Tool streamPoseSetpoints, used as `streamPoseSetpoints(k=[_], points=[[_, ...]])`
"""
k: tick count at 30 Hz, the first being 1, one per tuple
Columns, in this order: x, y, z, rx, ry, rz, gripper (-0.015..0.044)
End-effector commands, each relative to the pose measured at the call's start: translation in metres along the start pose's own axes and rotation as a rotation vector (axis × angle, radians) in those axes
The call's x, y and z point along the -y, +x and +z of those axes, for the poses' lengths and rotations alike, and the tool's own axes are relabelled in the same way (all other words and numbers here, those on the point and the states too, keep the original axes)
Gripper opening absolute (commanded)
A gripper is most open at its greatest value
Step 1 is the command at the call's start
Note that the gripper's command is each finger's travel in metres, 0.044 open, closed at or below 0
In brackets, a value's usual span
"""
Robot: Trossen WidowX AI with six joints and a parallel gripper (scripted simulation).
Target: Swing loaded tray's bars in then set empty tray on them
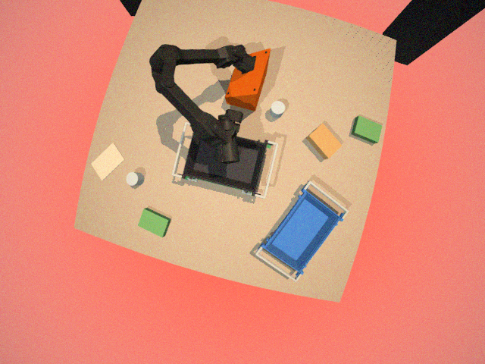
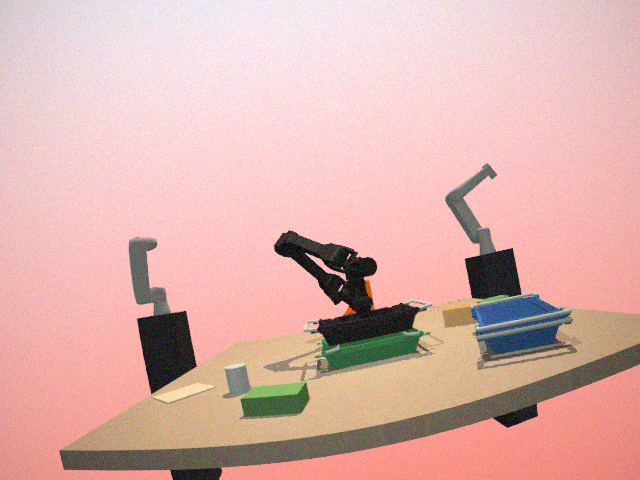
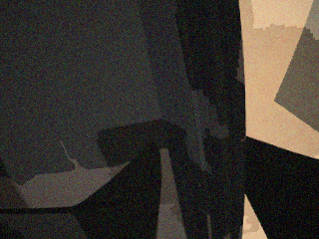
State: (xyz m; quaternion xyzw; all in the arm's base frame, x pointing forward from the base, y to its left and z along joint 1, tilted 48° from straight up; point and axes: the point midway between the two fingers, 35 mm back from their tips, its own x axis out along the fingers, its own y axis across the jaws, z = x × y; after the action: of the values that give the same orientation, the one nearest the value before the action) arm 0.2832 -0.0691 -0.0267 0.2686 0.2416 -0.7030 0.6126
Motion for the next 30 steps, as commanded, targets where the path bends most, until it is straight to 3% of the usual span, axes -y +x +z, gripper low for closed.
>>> streamPoseSetpoints(k=[1, 15, 23, 30], points=[[0.0, 0.0, 0.0, 0.001, -0.003, 0.0, 0.0235], [0.0, 0.0, 0.0, 0.001, -0.003, 0.0, 0.044], [-0.001, -0.003, 0.0, -0.001, 0.0, 0.0, 0.044], [-0.005, -0.045, -0.003, -0.009, -0.003, 0.002, 0.044]])
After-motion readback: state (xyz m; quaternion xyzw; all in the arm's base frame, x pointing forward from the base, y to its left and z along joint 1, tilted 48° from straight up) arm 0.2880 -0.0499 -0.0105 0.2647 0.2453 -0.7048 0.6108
